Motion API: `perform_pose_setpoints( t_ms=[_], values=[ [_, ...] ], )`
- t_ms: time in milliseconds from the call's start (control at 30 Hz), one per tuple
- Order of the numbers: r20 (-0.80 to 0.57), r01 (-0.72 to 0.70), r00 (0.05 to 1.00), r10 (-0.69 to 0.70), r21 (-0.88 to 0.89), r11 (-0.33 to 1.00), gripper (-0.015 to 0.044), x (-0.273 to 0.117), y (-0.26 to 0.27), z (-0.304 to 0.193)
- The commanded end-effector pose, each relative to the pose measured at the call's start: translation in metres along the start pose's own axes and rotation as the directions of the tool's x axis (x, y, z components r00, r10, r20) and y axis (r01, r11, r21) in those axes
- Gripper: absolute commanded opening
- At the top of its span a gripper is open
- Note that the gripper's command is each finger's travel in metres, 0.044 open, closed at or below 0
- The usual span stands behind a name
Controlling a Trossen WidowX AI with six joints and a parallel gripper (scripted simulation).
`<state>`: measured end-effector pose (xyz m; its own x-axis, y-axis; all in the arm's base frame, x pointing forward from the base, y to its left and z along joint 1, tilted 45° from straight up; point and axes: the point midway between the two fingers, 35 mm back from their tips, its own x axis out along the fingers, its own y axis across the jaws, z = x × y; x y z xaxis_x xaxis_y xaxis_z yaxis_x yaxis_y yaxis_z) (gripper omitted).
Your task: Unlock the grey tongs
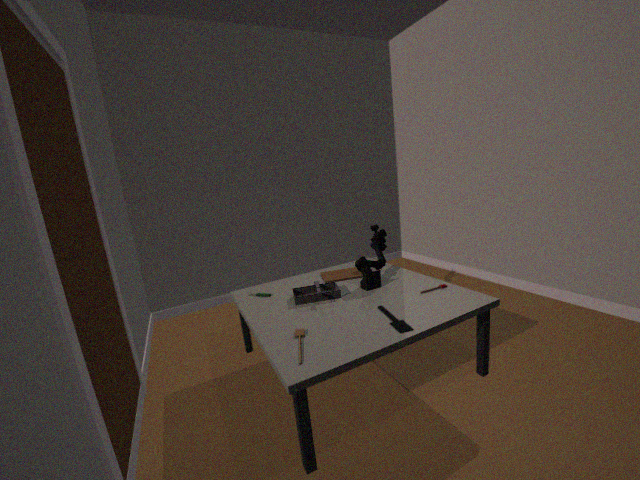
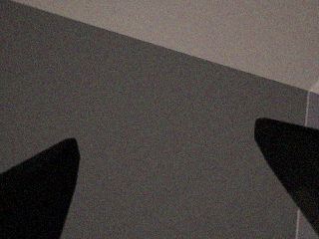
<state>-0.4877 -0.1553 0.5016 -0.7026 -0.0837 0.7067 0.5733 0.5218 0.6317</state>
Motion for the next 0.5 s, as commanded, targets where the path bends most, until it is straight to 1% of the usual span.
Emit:
perform_pose_setpoints(
  t_ms=[0,133,167,300,467],
  values=[
    [-0.003,-0.005,1.000,0.005,0.000,1.000,0.0374,0.000,0.003,-0.001],
    [-0.025,-0.044,0.999,0.044,0.007,0.999,0.0269,0.000,0.023,-0.008],
    [-0.028,-0.046,0.999,0.046,0.014,0.999,0.0260,0.000,0.026,-0.009],
    [-0.061,-0.098,0.993,0.099,0.021,0.995,0.0260,0.000,0.054,-0.020],
    [-0.141,-0.221,0.964,0.227,0.053,0.974,0.0260,-0.009,0.121,-0.044]
  ],
)
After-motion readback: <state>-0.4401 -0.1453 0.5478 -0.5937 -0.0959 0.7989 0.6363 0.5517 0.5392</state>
